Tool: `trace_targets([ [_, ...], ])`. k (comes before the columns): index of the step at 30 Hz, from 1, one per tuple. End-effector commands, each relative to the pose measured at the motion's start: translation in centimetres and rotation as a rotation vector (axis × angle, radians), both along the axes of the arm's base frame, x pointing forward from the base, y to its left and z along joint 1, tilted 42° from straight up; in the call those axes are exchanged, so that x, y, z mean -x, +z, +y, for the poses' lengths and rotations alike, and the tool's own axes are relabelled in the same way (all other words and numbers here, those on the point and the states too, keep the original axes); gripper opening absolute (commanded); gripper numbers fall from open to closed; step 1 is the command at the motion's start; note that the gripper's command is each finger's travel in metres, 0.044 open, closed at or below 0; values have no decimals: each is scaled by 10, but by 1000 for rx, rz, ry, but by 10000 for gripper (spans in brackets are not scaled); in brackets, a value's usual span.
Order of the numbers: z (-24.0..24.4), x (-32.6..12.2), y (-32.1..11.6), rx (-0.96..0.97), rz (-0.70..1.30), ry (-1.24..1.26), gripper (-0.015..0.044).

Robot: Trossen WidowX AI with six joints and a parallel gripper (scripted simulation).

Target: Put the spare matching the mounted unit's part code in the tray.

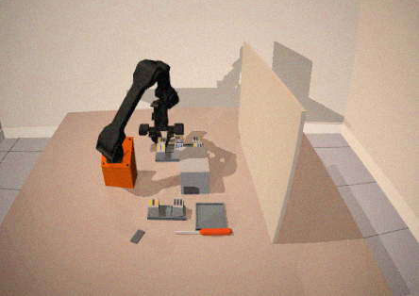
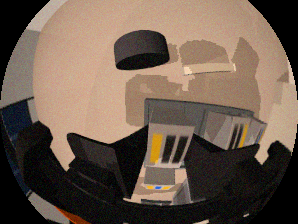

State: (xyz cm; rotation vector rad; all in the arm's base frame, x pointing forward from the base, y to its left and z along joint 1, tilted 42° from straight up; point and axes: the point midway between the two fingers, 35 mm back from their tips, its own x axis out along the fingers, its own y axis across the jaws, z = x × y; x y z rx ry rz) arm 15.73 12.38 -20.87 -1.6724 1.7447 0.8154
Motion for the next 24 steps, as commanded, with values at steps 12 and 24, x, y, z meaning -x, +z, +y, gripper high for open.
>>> trace_targets([
  [12,52,-3,61,2,3,6,0],
  [24,70,-7,85,2,4,9,0],
])
